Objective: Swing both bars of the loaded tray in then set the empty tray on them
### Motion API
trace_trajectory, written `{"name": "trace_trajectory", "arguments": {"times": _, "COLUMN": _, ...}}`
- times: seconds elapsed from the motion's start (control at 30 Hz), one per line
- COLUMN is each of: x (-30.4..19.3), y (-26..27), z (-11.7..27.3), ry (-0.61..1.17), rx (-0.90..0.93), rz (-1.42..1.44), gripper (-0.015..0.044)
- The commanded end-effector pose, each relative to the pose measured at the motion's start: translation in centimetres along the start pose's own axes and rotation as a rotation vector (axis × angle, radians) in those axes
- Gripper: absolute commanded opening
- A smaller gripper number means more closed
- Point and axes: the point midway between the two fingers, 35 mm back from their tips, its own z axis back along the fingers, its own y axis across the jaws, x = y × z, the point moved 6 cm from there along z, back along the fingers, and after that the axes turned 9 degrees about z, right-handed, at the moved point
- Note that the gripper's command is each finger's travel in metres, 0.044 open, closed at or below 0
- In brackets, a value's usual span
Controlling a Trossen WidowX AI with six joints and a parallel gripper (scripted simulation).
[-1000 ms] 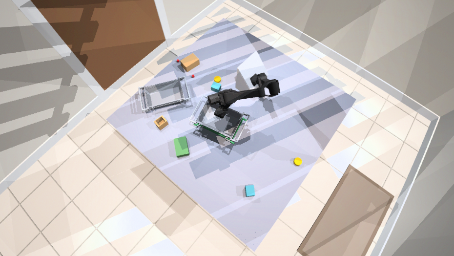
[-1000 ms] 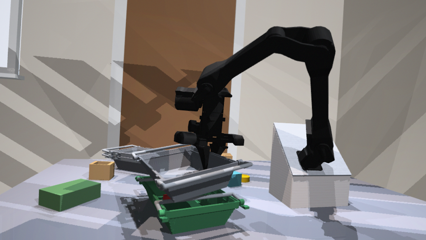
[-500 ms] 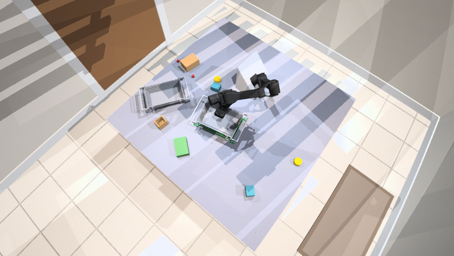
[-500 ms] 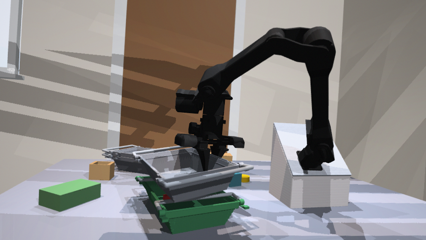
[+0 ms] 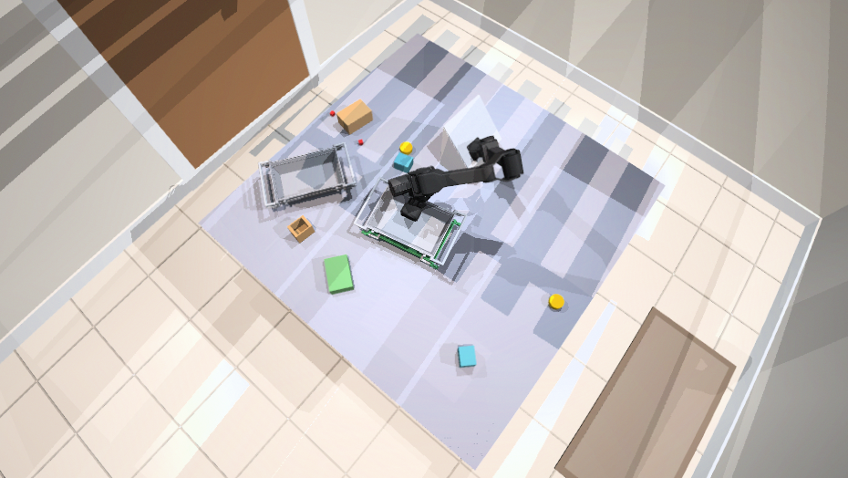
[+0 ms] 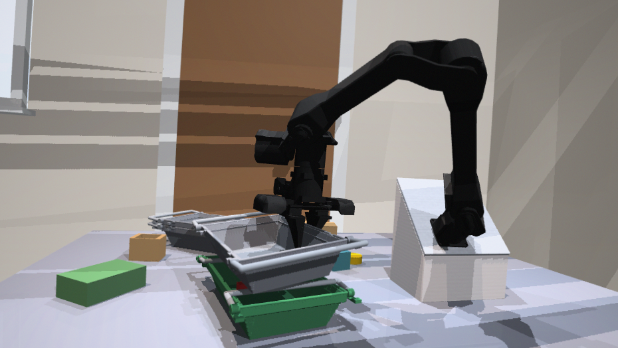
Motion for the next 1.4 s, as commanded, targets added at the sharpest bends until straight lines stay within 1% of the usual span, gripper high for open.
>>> {"name": "trace_trajectory", "arguments": {"times": 0.0, "x": -0.26, "y": -0.37, "z": -0.54, "ry": 0.006, "rx": -0.028, "rz": -0.01, "gripper": 0.0}}
{"name": "trace_trajectory", "arguments": {"times": 1.27, "x": -0.26, "y": -0.37, "z": -0.54, "ry": 0.006, "rx": -0.028, "rz": -0.01, "gripper": 0.0}}
{"name": "trace_trajectory", "arguments": {"times": 1.3, "x": -0.01, "y": -0.02, "z": -0.07, "ry": 0.0, "rx": -0.001, "rz": 0.0, "gripper": 0.0}}
{"name": "trace_trajectory", "arguments": {"times": 1.37, "x": -0.05, "y": -0.11, "z": -0.28, "ry": 0.001, "rx": -0.005, "rz": -0.002, "gripper": 0.0}}
